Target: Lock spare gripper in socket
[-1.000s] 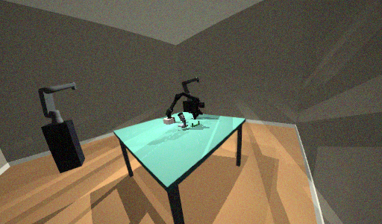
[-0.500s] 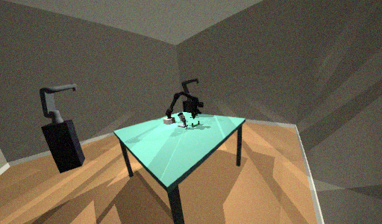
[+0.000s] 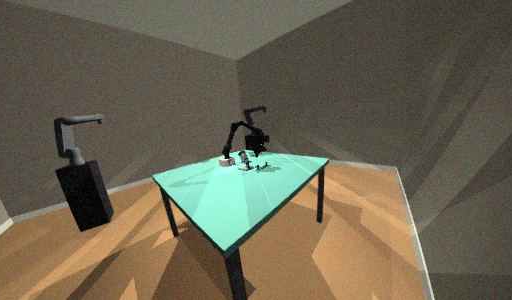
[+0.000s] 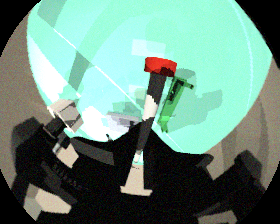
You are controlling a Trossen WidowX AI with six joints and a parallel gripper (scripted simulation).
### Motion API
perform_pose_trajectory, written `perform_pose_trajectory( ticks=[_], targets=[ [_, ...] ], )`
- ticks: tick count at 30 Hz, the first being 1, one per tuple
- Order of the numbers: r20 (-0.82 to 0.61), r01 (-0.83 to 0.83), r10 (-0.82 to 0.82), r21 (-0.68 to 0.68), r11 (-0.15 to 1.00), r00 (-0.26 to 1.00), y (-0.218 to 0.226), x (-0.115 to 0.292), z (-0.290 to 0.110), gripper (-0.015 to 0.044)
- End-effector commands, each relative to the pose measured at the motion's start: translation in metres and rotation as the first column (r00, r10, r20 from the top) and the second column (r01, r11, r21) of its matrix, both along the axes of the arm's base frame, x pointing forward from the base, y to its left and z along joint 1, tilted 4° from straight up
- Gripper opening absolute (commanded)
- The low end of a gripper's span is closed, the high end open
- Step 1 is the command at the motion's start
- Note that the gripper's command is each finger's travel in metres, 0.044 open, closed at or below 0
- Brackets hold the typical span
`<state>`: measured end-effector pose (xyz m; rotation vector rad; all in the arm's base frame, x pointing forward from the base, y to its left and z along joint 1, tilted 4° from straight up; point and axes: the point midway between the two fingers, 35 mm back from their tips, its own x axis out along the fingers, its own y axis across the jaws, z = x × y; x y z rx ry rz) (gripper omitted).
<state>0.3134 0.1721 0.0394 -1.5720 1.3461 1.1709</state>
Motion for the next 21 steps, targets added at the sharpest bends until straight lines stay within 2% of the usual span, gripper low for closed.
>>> perform_pose_trajectory(
  ticks=[1, 14, 21],
  targets=[
    [0.005, 0.002, -0.002, 0.007, 1.000, 1.000, 0.000, -0.011, 0.004, 0.0000],
    [0.002, -0.001, 0.001, 0.007, 1.000, 1.000, -0.005, -0.042, 0.006, 0.0000],
    [-0.003, -0.004, 0.004, 0.008, 1.000, 1.000, -0.005, -0.042, -0.022, 0.0000]
  ],
)
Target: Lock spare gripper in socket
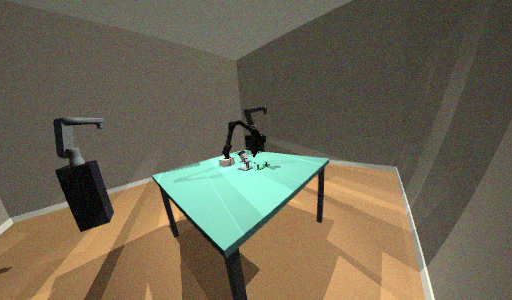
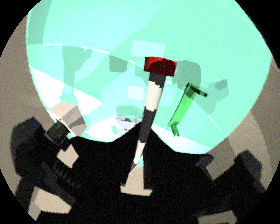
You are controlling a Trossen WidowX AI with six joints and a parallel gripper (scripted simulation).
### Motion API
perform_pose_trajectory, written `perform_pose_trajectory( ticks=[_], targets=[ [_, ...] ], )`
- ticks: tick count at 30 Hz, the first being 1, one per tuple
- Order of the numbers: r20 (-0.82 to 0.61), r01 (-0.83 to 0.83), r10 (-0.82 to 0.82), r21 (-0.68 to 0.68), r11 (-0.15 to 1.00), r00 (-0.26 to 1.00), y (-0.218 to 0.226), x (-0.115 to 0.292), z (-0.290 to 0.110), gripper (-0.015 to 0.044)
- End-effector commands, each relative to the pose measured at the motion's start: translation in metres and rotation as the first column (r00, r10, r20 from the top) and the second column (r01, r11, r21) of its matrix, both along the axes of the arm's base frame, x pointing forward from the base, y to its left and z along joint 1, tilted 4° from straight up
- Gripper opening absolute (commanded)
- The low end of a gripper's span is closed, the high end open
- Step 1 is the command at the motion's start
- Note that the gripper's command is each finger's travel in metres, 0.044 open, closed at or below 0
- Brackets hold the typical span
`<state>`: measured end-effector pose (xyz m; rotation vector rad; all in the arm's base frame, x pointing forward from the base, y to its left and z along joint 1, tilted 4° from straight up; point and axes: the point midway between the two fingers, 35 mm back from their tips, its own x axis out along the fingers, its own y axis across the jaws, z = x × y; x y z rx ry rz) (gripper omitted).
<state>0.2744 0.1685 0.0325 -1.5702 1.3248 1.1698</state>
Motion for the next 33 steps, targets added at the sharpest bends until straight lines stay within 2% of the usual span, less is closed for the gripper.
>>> perform_pose_trajectory(
  ticks=[1, 7, 33],
  targets=[
    [-0.016, 0.000, 0.000, -0.005, 1.000, 1.000, -0.002, -0.003, -0.021, 0.0000],
    [-0.015, -0.001, 0.001, -0.004, 1.000, 1.000, -0.003, -0.004, -0.038, 0.0000],
    [-0.022, 0.001, -0.001, -0.004, 1.000, 1.000, -0.020, 0.001, -0.035, 0.0000]
  ],
)
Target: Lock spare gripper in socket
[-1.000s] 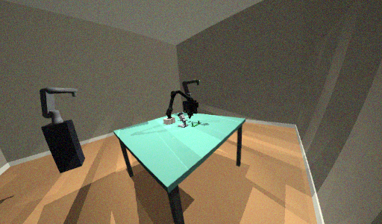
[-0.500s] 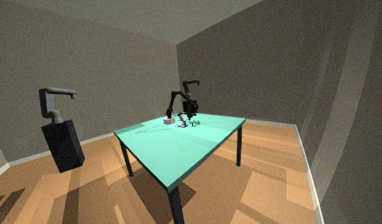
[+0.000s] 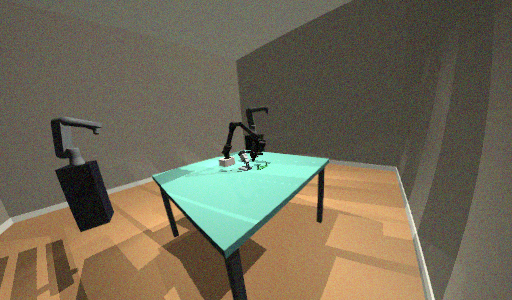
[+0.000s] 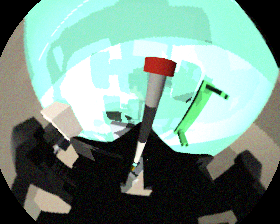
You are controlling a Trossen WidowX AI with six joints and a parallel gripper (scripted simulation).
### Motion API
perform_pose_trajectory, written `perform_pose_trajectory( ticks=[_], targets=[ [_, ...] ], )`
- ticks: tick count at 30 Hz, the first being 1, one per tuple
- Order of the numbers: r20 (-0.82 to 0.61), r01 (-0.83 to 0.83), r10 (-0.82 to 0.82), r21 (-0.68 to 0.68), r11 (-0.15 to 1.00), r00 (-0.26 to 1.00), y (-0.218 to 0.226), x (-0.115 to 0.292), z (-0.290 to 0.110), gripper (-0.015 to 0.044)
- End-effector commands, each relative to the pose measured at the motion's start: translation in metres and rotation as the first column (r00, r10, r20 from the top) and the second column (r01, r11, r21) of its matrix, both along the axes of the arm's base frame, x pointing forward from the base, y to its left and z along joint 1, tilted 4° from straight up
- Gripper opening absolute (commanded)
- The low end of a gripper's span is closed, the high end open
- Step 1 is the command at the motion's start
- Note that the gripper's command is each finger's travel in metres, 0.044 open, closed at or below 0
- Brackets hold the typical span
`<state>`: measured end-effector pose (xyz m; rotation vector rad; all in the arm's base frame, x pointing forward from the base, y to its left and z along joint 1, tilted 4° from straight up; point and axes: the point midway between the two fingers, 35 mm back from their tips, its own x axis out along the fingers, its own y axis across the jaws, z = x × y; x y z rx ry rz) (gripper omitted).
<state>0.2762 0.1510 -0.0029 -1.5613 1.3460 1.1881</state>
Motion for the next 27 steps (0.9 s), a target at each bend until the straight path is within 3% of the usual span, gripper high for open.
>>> perform_pose_trajectory(
  ticks=[1, 27],
  targets=[
    [0.002, -0.002, 0.002, 0.000, 1.000, 1.000, -0.003, 0.000, 0.000, 0.0000],
    [-0.016, -0.002, 0.002, -0.002, 1.000, 1.000, -0.020, 0.004, 0.002, 0.0000]
  ],
)
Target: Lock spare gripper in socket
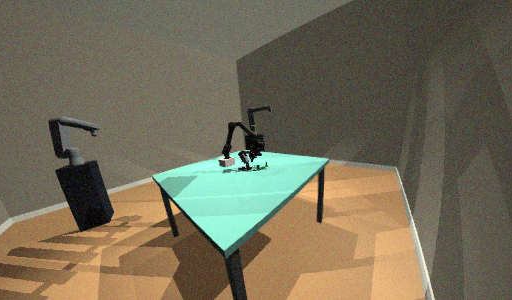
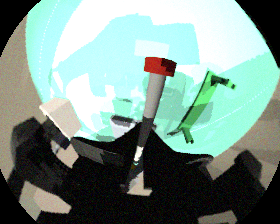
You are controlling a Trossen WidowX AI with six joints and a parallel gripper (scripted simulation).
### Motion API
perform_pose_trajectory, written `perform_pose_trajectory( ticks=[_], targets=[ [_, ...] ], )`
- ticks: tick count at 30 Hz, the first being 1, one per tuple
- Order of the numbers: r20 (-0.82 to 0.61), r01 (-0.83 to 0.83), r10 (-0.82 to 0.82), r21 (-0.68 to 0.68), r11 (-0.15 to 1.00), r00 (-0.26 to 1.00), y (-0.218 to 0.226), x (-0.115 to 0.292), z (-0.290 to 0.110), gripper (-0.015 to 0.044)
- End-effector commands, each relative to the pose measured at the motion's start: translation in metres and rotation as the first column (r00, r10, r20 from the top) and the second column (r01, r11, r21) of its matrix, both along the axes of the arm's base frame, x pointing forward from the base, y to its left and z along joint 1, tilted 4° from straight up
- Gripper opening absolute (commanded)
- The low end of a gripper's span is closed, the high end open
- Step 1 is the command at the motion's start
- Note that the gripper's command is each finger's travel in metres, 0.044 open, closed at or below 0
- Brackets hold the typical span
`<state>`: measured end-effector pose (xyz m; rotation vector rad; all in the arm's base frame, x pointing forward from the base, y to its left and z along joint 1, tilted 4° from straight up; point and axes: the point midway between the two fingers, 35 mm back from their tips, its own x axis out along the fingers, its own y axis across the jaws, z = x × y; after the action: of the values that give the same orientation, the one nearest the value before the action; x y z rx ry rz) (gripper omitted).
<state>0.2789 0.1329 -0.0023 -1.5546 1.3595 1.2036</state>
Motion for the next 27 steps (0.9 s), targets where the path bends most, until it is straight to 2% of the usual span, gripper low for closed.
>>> perform_pose_trajectory(
  ticks=[1, 27],
  targets=[
    [0.002, -0.003, 0.003, -0.001, 1.000, 1.000, -0.003, 0.001, 0.001, 0.0000],
    [-0.017, -0.003, 0.002, -0.003, 1.000, 1.000, -0.020, 0.004, 0.002, 0.0000]
  ],
)
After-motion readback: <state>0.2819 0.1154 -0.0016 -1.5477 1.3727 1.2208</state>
